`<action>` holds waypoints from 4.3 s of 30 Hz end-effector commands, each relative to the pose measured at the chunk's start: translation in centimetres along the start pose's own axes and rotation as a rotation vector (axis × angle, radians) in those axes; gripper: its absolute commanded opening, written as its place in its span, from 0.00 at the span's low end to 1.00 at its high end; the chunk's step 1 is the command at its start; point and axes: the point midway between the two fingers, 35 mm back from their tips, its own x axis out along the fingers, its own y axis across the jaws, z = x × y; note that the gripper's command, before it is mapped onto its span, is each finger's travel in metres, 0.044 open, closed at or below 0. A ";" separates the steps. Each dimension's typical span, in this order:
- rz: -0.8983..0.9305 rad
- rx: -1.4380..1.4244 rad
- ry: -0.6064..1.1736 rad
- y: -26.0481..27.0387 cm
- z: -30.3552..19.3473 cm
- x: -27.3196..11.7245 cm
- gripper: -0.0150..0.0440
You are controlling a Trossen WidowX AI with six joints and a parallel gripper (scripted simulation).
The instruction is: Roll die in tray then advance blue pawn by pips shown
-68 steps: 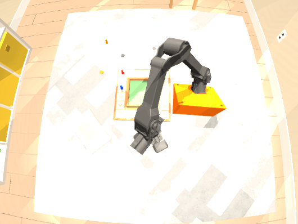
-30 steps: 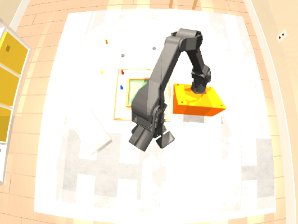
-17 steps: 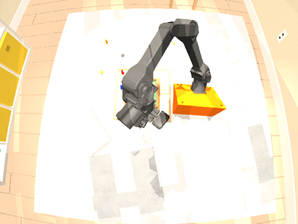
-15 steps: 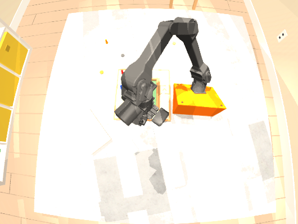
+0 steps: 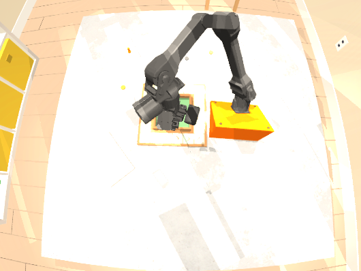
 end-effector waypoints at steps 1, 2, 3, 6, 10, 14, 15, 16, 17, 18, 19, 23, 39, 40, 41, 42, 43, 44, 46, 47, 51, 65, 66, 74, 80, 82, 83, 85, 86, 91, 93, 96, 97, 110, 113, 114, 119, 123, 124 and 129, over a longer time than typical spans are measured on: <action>-0.008 -0.091 0.005 -0.7 -1.8 0.4 0.25; -0.009 -0.114 0.007 -0.9 -2.2 0.5 0.25; -0.009 -0.138 0.008 -1.0 -2.6 0.6 0.25; -0.011 -0.210 0.014 -1.4 -3.8 0.9 0.25; -0.012 -0.290 0.021 -1.8 -5.2 1.3 0.25; -0.012 -0.294 0.021 -1.8 -5.3 1.3 0.25; -0.009 -0.294 0.016 -1.8 -5.3 1.4 0.25; 0.001 -0.293 0.002 -1.7 -5.3 1.5 0.25; 0.016 -0.293 -0.022 -1.6 -5.3 1.6 0.25; 0.033 -0.292 -0.052 -1.5 -5.3 1.8 0.25; 0.050 -0.291 -0.083 -1.4 -5.3 1.9 0.25; 0.103 -0.289 -0.208 -1.1 -5.2 2.3 0.25; 0.137 -0.282 -0.737 -0.8 -5.1 3.0 0.25; 0.128 -0.282 -0.770 -0.8 -5.2 3.0 0.25; 0.120 -0.281 -0.797 -0.8 -5.2 3.0 0.25; 0.114 -0.281 -0.812 -0.8 -5.2 3.0 0.25; 0.113 -0.280 -0.818 -0.8 -5.2 3.0 0.25; 0.113 -0.280 -0.818 -0.8 -5.2 3.0 0.25; 0.112 -0.280 -0.818 -1.2 -5.5 2.3 0.25; 0.112 -0.280 -0.818 -1.5 -5.9 1.5 0.25; 0.112 -0.280 -0.818 -2.7 -7.5 -1.4 0.25; 0.112 -0.280 -0.818 -2.5 -7.6 -1.4 0.25; 0.112 -0.280 -0.818 -2.5 -7.6 -1.4 0.25; 0.112 -0.280 -0.818 -2.5 -7.6 -1.4 0.25; 0.110 -0.281 -0.811 -2.5 -7.6 -1.2 0.25; 0.110 -0.281 -0.811 -2.5 -7.6 -1.2 0.25; 0.110 -0.281 -0.811 -2.5 -7.6 -1.2 0.25; 0.110 -0.281 -0.811 -2.5 -7.6 -1.2 0.30; 0.110 -0.281 -0.811 -2.5 -7.6 -1.2 0.34; 0.110 -0.281 -0.811 -2.5 -7.6 -1.2 0.57; 0.111 -0.281 -0.811 -2.5 -7.6 -1.5 0.65; 0.112 -0.281 -0.818 -2.5 -7.5 -4.3 0.79; 0.113 -0.280 -0.820 -2.5 -7.5 -5.0 0.83; 0.025 -0.291 -0.040 -1.6 -5.4 -0.3 1.00; -0.012 -0.294 0.021 -1.8 -5.2 -0.3 1.00; -0.012 -0.294 0.021 -1.8 -5.2 -0.3 1.00; 0.037 -0.230 -0.049 -2.1 -5.0 -0.1 0.91; 0.015 0.230 -0.023 -6.8 -4.6 0.5 0.73; 0.009 0.350 -0.016 -8.0 -4.5 0.7 0.69; -0.028 0.871 0.008 -13.0 -4.8 2.3 0.59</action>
